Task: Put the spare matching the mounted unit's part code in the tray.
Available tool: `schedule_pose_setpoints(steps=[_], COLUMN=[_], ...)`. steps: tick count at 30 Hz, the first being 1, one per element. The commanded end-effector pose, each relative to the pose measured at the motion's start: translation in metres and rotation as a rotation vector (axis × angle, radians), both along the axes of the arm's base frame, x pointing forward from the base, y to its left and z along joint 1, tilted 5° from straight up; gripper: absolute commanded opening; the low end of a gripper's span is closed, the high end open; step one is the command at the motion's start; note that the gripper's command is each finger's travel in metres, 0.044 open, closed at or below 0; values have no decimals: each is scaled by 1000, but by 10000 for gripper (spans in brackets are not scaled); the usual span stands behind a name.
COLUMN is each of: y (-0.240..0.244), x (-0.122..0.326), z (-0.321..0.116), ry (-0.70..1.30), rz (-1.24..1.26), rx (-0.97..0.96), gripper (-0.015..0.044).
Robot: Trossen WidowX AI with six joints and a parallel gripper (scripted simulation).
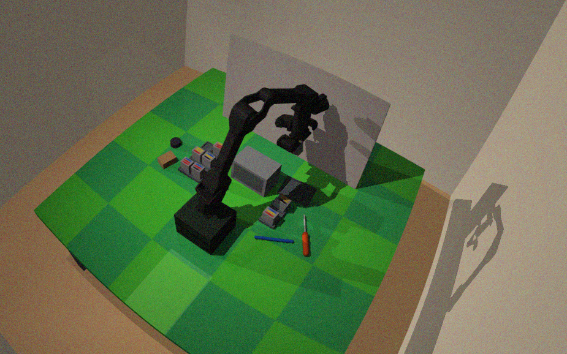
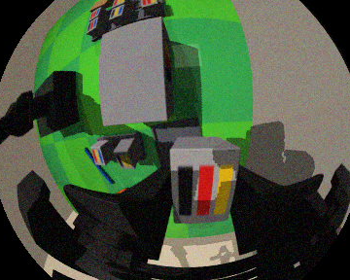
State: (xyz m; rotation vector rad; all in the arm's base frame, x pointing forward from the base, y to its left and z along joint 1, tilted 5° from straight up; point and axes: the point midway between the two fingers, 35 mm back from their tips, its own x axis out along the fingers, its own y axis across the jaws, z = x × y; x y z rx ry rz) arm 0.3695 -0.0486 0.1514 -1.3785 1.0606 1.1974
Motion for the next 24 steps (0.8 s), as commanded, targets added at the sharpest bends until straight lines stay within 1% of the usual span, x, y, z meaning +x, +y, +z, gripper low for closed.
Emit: schedule_pose_setpoints(steps=[1,10,24], y=[-22,-66,-68], x=[-4,-16,-12], z=[0,0,-11], ry=[4,14,14], rz=[24,74,75], rx=[-4,-17,-17], gripper=[0,0,0])
